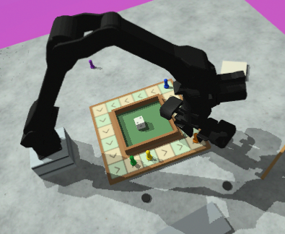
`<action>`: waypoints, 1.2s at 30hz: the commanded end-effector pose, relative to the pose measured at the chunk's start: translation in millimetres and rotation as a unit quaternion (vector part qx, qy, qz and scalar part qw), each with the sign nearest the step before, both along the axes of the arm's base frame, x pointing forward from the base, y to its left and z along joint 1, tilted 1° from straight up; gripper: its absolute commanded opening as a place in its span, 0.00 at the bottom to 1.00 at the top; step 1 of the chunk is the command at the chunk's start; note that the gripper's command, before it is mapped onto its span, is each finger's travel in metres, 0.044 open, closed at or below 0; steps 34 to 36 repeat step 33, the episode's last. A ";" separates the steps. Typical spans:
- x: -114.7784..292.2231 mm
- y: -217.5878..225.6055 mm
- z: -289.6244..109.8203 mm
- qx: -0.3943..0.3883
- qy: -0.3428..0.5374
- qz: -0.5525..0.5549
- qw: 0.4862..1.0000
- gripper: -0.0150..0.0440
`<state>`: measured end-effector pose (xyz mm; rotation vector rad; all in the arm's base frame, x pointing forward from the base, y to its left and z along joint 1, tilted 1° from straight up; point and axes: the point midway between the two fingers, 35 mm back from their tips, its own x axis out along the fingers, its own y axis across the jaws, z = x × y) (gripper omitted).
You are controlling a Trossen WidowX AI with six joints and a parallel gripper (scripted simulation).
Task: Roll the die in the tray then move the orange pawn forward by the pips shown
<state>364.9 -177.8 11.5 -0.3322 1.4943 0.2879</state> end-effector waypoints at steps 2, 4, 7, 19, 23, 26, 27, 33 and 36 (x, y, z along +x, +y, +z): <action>0.1 -0.1 0.4 0.000 0.000 0.000 1.000 0.65; 0.1 -0.2 11.4 0.000 0.000 -0.001 1.000 0.74; -2.2 0.7 47.3 0.000 0.001 -0.003 1.000 0.88; -55.9 60.8 97.4 0.008 0.002 -0.093 0.996 1.00; -96.2 93.4 114.9 0.012 0.004 -0.149 0.989 1.00; -91.7 92.8 117.8 0.012 -0.004 -0.143 0.990 1.00; -91.7 92.8 117.8 0.012 -0.004 -0.143 0.990 1.00; -91.7 92.8 117.8 0.012 -0.004 -0.143 0.990 1.00; -91.7 92.8 117.8 0.012 -0.004 -0.143 0.990 1.00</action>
